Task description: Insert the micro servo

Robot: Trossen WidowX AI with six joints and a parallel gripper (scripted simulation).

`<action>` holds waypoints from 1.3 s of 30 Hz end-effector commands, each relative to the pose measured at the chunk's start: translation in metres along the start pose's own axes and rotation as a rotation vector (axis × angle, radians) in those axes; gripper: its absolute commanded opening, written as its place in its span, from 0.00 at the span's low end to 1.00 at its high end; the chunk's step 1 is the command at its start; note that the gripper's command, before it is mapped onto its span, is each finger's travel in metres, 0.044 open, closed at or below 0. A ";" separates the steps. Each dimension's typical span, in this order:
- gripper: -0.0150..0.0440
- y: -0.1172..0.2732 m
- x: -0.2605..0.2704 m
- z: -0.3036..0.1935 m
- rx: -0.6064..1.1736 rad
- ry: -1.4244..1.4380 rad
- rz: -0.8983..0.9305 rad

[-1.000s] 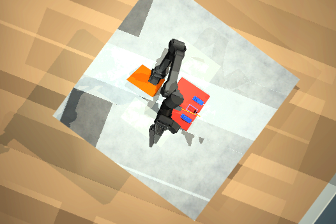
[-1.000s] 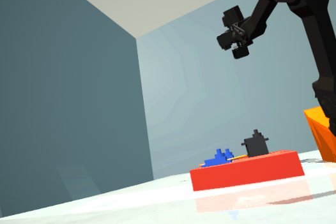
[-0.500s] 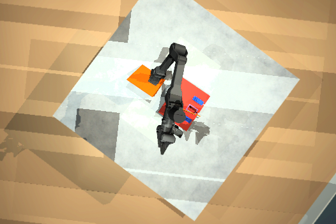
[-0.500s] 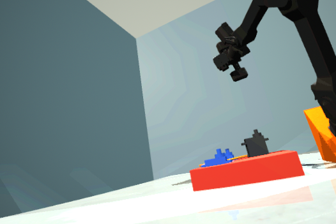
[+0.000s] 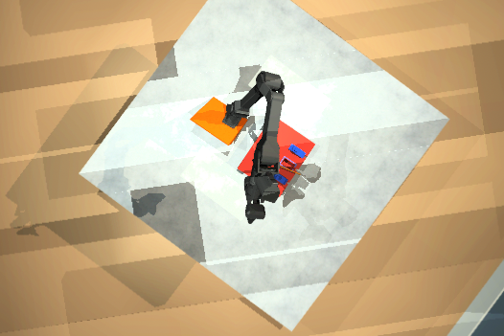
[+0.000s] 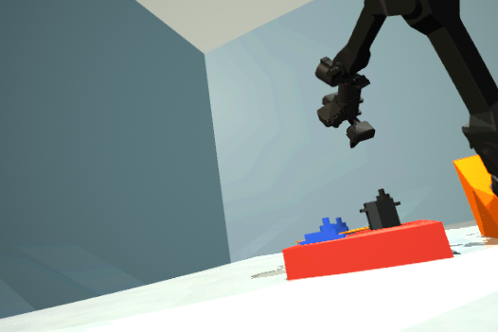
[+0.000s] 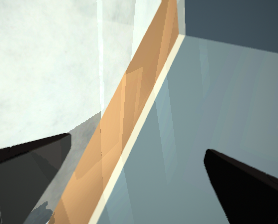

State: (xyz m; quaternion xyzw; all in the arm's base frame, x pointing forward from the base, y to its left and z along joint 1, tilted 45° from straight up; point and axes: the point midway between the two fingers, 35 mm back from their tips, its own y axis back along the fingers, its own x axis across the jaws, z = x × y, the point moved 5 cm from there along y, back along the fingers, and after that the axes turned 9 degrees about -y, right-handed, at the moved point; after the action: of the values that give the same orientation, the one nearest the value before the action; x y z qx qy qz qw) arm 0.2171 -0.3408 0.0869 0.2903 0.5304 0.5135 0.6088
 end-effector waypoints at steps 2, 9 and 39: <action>1.00 -0.006 0.028 0.008 -0.006 -0.023 0.184; 1.00 -0.007 0.065 0.015 0.007 -0.059 0.420; 1.00 0.033 0.158 0.041 0.158 -0.269 1.101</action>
State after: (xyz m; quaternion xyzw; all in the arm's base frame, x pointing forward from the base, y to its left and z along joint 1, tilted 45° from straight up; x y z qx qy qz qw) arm 0.2303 -0.1782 0.0725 0.6260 0.2614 0.6736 0.2932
